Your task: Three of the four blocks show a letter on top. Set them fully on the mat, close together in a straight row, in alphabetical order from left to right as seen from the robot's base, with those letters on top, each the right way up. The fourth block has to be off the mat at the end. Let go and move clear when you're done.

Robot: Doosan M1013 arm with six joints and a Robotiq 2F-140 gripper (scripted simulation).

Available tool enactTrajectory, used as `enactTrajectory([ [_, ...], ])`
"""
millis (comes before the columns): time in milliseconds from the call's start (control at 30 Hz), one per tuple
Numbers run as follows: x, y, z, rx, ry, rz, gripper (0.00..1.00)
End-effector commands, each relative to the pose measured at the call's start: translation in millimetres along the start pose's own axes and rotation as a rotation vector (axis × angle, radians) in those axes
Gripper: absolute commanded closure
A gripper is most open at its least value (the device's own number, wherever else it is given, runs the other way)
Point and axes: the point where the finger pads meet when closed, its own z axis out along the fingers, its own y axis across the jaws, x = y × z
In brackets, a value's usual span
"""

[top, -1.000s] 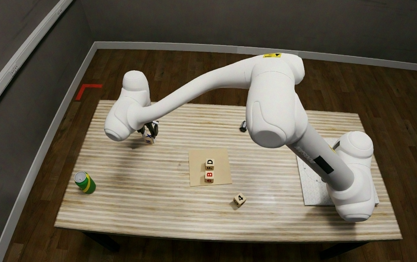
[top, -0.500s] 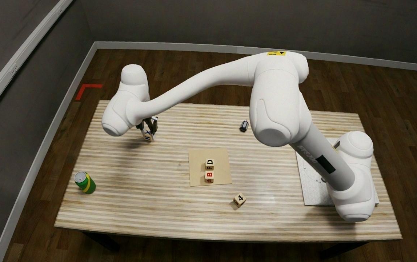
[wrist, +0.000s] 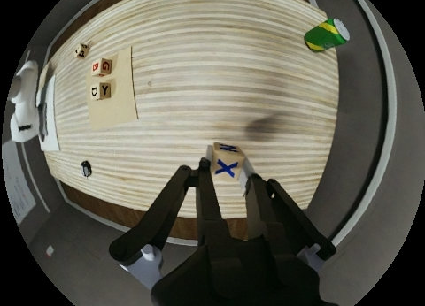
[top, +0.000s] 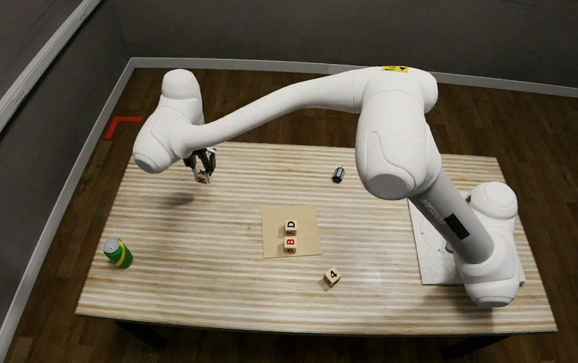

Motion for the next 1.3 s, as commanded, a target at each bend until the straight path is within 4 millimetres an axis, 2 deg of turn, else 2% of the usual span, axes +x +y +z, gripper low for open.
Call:
enactTrajectory([
  [0, 0, 0, -2, -0.002, 0.000, 0.000, 0.69],
  [267, 0, 0, -2, -0.002, 0.000, 0.000, 0.69],
  [333, 1, -9, -4, -0.002, 0.001, -0.006, 0.69],
  [400, 3, -36, -9, -0.002, 0.001, -0.025, 0.69],
  [467, 6, -80, -14, -0.002, 0.001, -0.053, 0.69],
  [733, 11, -198, -17, -0.002, 0.001, -0.120, 0.69],
  [800, 11, -198, -17, -0.002, 0.001, -0.120, 0.69],
  [833, 12, -229, -15, -0.002, 0.001, -0.136, 0.69],
  [867, 12, -251, -14, -0.002, 0.001, -0.147, 0.69],
  [1000, 13, -309, -8, -0.002, 0.000, -0.176, 0.69],
  [1100, 14, -324, -6, -0.002, 0.000, -0.183, 0.69],
  [1267, 14, -325, -6, -0.002, 0.000, -0.184, 0.69],
])
